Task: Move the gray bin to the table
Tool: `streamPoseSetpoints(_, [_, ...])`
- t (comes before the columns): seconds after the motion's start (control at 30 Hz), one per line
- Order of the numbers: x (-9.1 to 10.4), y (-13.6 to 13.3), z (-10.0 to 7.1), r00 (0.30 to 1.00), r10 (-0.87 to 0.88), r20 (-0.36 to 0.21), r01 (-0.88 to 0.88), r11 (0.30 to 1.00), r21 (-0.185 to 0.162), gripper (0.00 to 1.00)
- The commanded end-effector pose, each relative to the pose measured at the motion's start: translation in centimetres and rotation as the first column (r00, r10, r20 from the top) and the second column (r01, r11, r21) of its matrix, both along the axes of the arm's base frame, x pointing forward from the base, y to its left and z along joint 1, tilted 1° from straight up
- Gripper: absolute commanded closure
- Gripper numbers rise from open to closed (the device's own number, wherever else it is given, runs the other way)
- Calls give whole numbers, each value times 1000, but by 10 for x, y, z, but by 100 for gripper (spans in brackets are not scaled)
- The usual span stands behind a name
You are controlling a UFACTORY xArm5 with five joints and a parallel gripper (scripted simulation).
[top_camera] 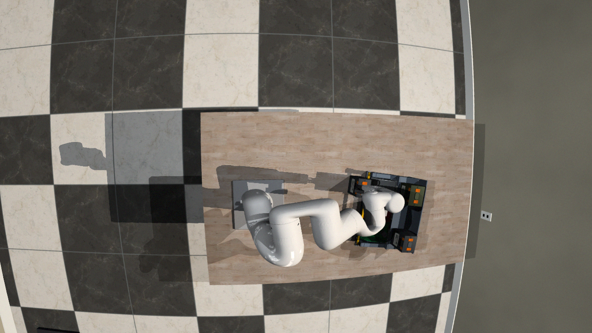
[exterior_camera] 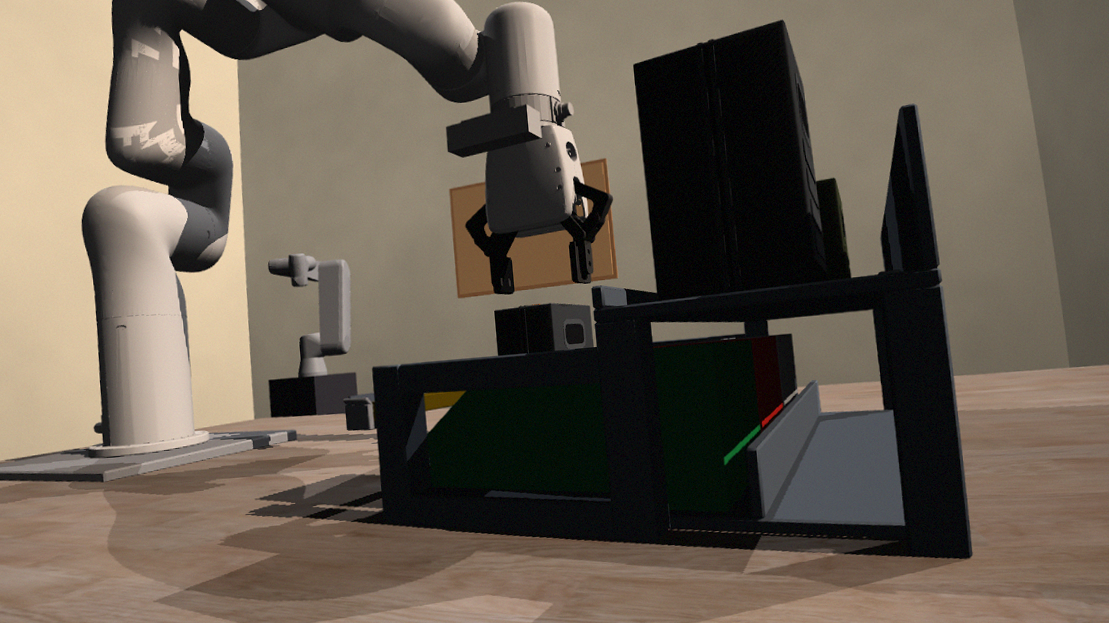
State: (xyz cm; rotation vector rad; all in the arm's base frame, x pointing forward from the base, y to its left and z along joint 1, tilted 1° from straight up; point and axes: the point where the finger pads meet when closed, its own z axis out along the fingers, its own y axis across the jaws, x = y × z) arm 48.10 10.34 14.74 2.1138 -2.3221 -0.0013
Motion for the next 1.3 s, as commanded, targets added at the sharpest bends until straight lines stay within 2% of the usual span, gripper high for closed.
streamPoseSetpoints(0.0, [1, 0, 1, 1000, 0, 4, 0, 1000, 1, 0])
streamPoseSetpoints(0.1, [1, 0, 1, 1000, 0, 4, 0, 1000, 1, 0])
streamPoseSetpoints(0.17, [1, 0, -2, 1000, -1, 6, 1, 1000, -12, 0])
streamPoseSetpoints(1.17, [1, 0, -53, 1000, -1, 6, 1, 1000, -12, 0])
streamPoseSetpoints(1.27, [1, 0, -54, 1000, -1, 6, 1, 1000, -12, 0])
